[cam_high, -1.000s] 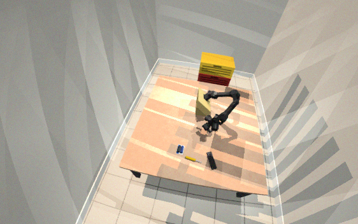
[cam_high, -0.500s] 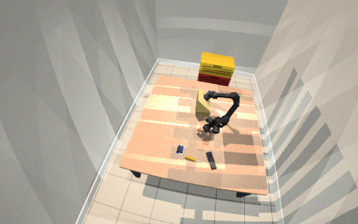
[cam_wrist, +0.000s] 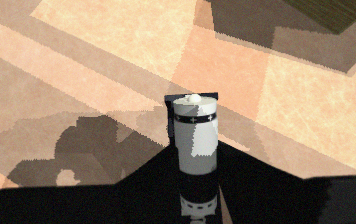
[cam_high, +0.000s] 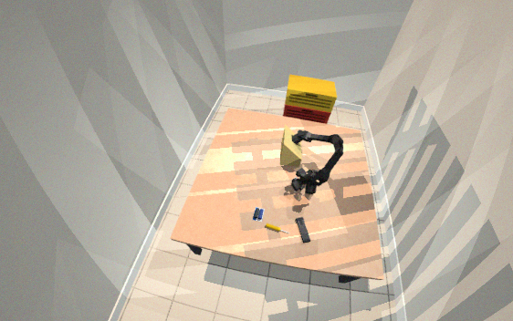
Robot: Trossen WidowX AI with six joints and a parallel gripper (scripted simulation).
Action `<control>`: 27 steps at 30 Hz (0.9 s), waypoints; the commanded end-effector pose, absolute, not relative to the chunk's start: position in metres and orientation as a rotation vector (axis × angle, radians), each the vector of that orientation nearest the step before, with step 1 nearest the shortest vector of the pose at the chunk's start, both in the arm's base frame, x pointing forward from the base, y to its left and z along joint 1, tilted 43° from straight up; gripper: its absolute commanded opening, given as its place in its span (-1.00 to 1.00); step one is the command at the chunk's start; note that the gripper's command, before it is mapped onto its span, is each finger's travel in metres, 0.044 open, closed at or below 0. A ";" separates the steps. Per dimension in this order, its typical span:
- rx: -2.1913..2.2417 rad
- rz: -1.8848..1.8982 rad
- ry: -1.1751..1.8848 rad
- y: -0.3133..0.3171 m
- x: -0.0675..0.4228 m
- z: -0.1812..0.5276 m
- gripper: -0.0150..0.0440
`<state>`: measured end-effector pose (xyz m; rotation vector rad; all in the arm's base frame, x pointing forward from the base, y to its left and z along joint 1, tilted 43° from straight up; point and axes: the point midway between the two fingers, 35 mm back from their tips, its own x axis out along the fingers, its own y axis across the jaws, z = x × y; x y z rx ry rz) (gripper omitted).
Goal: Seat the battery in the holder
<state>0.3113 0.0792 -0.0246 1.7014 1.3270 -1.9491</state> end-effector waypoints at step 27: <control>1.684 -1.962 1.331 0.089 0.327 -0.016 -0.24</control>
